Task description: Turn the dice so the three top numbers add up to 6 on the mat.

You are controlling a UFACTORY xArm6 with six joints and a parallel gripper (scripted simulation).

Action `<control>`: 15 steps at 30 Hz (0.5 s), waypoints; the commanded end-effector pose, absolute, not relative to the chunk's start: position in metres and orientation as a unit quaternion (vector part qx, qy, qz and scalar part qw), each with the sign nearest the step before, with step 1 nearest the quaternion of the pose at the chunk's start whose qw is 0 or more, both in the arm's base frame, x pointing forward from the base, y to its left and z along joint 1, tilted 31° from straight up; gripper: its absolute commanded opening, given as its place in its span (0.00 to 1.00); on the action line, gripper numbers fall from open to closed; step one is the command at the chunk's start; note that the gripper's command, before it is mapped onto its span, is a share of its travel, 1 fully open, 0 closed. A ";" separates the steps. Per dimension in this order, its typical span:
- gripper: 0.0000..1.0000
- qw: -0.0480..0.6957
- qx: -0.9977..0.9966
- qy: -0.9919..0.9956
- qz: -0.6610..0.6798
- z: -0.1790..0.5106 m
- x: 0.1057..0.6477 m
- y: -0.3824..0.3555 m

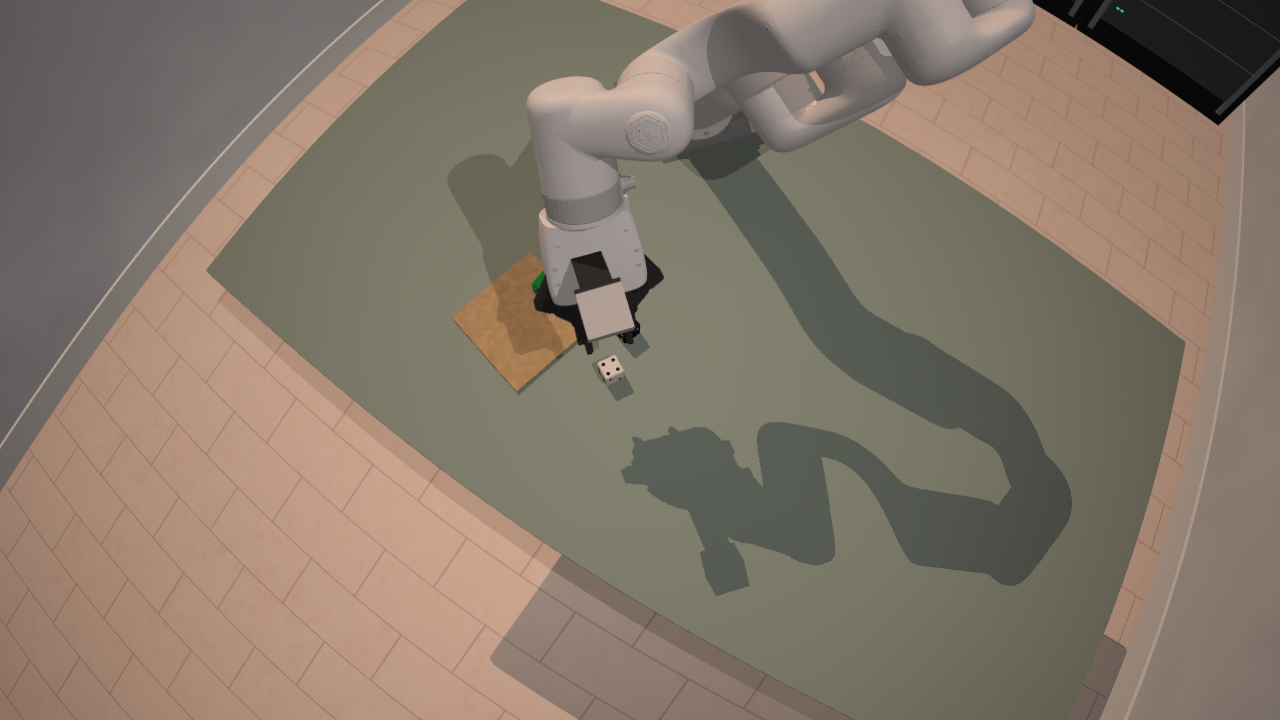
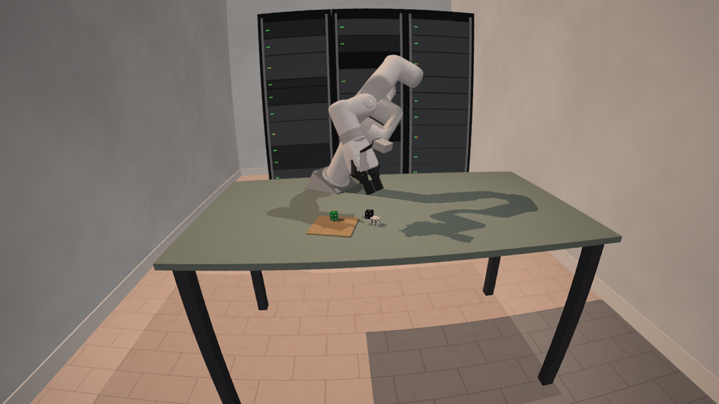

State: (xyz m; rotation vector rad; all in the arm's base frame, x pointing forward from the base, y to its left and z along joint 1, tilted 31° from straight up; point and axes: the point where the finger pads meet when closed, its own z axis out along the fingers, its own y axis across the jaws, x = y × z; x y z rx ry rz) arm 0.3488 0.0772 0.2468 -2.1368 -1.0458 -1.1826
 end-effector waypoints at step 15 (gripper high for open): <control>0.42 0.156 -0.859 -0.421 -0.245 0.266 0.356 0.088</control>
